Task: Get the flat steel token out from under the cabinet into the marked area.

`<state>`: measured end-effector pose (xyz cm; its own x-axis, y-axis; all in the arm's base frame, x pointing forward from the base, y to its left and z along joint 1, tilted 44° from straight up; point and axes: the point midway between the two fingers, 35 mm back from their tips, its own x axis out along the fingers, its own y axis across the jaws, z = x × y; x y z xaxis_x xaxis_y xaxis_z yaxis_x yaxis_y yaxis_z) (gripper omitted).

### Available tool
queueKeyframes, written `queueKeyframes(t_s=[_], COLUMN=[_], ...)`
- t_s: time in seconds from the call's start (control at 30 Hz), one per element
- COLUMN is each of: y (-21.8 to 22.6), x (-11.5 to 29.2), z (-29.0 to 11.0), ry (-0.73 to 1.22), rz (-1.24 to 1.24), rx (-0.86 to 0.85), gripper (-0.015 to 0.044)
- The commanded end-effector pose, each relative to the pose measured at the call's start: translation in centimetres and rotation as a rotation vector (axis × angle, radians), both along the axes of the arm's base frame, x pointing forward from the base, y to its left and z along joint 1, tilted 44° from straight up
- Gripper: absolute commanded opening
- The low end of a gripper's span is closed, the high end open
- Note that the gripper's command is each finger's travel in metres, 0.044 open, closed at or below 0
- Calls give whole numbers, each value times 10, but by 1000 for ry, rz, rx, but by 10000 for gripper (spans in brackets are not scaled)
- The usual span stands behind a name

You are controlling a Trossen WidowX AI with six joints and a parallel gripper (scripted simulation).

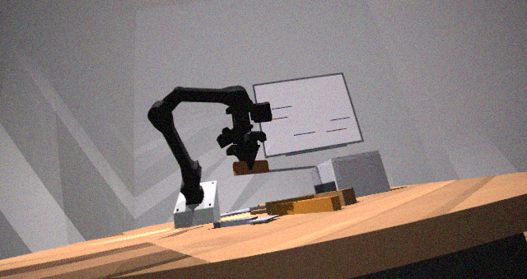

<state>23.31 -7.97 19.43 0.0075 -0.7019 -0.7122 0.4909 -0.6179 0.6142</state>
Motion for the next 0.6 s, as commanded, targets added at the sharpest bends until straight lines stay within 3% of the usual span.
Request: queueKeyframes(t_s=[0.0,0.57], y=[1,1], x=[0,0], z=[1,1], ry=[11,106], rz=[25,122], rx=[7,5], gripper=[0,0])
